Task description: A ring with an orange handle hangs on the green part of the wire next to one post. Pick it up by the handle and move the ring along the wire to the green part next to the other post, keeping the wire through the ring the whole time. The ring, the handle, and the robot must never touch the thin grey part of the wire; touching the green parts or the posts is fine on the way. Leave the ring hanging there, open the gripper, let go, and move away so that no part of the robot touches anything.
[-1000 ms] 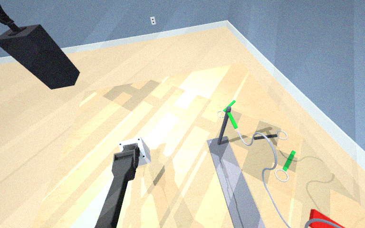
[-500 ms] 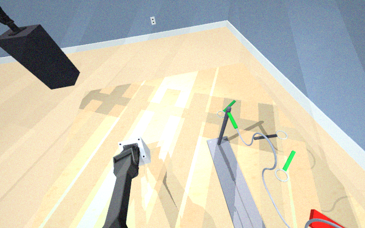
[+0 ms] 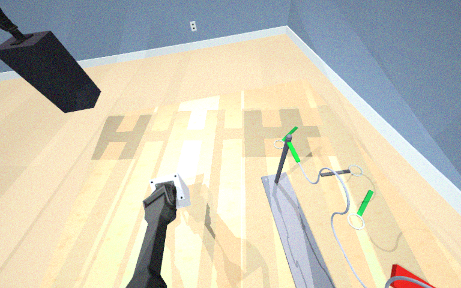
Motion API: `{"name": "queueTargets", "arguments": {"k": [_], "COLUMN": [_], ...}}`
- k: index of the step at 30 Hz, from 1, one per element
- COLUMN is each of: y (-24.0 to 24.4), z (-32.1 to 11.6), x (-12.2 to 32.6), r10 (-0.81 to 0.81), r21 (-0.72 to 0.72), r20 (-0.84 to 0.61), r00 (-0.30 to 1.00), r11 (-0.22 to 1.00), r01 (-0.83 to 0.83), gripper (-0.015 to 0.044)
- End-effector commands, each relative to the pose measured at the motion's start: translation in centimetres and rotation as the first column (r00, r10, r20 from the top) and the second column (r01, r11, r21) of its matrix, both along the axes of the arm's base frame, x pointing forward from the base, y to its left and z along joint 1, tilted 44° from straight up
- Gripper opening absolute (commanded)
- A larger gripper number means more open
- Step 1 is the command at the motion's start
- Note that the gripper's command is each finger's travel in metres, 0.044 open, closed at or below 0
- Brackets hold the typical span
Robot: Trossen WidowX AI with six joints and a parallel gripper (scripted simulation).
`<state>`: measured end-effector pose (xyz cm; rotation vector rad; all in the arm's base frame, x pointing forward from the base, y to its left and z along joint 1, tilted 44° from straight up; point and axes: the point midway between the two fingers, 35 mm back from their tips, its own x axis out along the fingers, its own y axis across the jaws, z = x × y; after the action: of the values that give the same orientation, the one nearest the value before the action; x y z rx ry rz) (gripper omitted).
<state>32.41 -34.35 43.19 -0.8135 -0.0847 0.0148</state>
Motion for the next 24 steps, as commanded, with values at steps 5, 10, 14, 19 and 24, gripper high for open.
{"name": "queueTargets", "arguments": {"k": [5,10,14,19,24], "y": [-0.6,-0.7,-0.7,-0.7,-0.7], "z": [-0.3,-0.2,-0.1,0.0,0.1], "x": [0.9,1.6,2.3,3.0,3.8], "r10": [-0.017,-0.017,-0.017,-0.017,-0.017], "r21": [0.011,0.011,0.011,0.011,0.012], "r20": [-0.005,-0.004,-0.003,-0.003,-0.002], "r00": [1.0,1.0,1.0,1.0,1.0], "r11": [1.0,1.0,1.0,1.0,1.0], "r01": [0.017,0.017,0.017,0.017,0.017], "gripper": [0.016,0.016,0.016,0.016,0.016]}}
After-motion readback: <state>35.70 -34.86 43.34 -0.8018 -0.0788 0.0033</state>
